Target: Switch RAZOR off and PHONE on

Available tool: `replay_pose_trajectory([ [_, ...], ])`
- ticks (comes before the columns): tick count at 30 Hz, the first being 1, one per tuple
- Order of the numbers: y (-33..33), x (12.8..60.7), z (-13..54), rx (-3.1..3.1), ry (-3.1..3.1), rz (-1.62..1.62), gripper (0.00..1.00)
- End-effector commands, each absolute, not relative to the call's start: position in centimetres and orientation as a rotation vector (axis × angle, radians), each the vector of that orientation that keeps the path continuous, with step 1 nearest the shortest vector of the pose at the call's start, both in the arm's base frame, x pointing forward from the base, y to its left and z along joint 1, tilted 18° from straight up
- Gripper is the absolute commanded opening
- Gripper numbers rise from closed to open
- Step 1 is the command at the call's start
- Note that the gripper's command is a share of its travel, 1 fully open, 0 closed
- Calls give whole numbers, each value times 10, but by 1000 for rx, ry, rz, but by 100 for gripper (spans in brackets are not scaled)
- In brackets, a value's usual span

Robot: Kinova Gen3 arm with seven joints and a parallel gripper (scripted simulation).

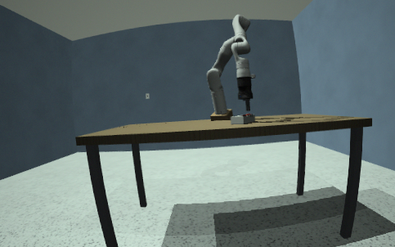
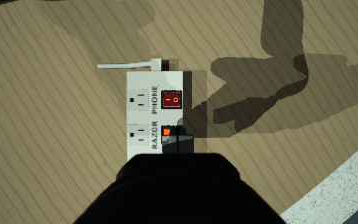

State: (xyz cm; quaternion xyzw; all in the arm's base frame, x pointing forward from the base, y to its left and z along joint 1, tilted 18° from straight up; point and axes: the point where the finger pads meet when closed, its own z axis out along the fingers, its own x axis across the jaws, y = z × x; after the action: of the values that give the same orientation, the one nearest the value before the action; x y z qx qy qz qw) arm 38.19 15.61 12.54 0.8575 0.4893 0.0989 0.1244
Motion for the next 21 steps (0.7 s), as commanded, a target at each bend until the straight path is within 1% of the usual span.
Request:
replay_pose_trajectory([
  [1, 153, 383, 122, 2503, 1417, 283, 0],
  [21, 152, 386, 114, 2503, 1417, 283, 0],
])
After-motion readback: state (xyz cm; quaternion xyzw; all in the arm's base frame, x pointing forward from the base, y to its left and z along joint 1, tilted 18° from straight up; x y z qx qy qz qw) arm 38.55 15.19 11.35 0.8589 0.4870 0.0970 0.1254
